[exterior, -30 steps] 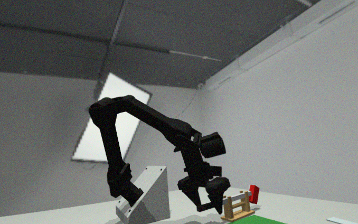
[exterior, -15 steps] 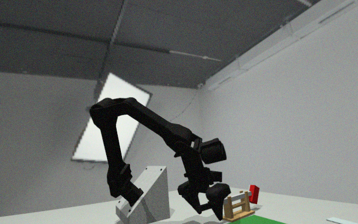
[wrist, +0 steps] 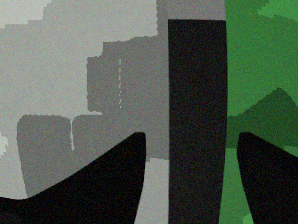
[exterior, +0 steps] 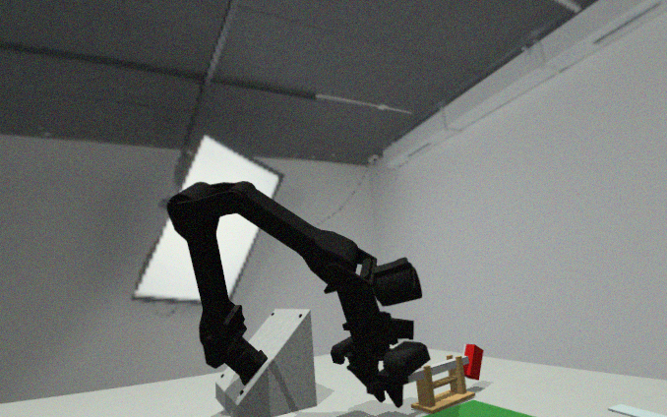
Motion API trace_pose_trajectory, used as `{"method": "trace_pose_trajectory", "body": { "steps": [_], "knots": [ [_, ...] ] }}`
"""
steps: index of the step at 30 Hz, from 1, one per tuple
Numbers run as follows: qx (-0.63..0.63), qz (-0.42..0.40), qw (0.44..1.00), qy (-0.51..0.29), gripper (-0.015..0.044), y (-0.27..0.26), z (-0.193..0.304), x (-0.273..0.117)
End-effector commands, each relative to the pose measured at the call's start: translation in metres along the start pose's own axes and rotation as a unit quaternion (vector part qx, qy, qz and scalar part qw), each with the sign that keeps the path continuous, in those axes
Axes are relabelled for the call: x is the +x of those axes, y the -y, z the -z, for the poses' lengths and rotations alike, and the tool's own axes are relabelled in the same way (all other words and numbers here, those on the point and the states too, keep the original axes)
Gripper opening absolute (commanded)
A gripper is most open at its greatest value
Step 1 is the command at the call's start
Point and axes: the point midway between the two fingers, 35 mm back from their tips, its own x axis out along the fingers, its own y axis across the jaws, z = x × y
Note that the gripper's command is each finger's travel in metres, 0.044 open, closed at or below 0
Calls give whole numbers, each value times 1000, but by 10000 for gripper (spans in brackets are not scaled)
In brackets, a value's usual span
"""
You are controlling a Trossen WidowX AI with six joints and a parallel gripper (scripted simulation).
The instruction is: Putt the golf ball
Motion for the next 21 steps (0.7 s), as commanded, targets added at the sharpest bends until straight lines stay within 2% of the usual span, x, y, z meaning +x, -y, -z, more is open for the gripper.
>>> {"method": "trace_pose_trajectory", "body": {
  "steps": [1, 2, 9, 14, 21],
  "knots": [
    [0, 0, 1000, 0, 72, 0, 0, 0],
    [0, 0, 1000, 0, 46, 0, 0, 0],
    [0, 0, 1000, 0, 0, 0, 0, 0],
    [0, 0, 1000, 1, 0, 2, -4, -10],
    [0, -1, 1000, 3, 0, 4, -18, -52]
  ]
}}
